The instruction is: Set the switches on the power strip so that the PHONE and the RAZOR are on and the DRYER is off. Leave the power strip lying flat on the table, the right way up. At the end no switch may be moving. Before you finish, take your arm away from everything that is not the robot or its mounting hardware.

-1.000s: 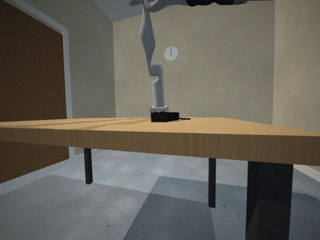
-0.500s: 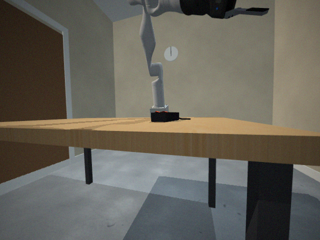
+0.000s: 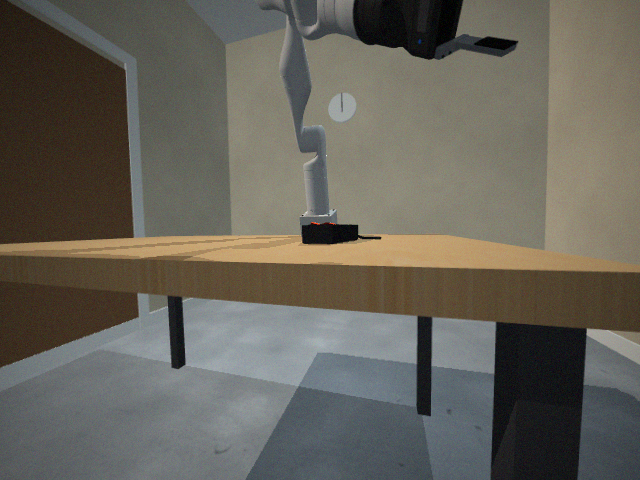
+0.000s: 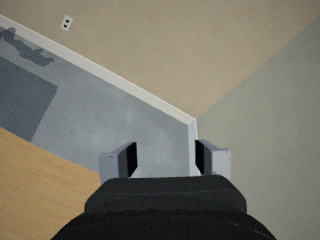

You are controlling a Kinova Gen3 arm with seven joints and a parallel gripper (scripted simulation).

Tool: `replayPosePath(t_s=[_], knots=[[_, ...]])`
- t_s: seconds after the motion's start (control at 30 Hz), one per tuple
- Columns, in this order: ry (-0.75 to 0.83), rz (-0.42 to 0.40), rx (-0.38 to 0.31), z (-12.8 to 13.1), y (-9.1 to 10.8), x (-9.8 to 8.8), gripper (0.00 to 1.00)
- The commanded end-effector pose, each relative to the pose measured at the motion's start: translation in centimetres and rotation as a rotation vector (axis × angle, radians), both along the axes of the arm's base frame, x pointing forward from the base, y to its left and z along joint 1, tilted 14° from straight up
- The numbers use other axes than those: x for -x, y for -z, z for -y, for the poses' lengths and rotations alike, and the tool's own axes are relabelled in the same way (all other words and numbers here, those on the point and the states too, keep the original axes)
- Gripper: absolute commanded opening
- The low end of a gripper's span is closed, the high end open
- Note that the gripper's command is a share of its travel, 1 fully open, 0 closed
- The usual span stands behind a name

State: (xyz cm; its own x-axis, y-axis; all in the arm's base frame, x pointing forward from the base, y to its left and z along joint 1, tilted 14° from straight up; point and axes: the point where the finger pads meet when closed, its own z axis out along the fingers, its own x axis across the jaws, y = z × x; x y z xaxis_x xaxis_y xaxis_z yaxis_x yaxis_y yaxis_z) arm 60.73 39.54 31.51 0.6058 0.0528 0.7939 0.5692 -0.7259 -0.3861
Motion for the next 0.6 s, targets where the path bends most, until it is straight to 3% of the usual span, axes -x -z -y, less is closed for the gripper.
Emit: replayPosePath(t_s=[0.0,0.23,0.27,0.57], knots=[[0.013,-0.01,0.006,0.4,0.4,0.4,1.0],[0.013,-0.01,0.006,0.4,0.4,0.4,1.0],[0.056,-0.051,0.013,1.4,1.6,0.9,1.0],[0.056,-0.051,0.013,1.4,1.6,0.9,1.0]])
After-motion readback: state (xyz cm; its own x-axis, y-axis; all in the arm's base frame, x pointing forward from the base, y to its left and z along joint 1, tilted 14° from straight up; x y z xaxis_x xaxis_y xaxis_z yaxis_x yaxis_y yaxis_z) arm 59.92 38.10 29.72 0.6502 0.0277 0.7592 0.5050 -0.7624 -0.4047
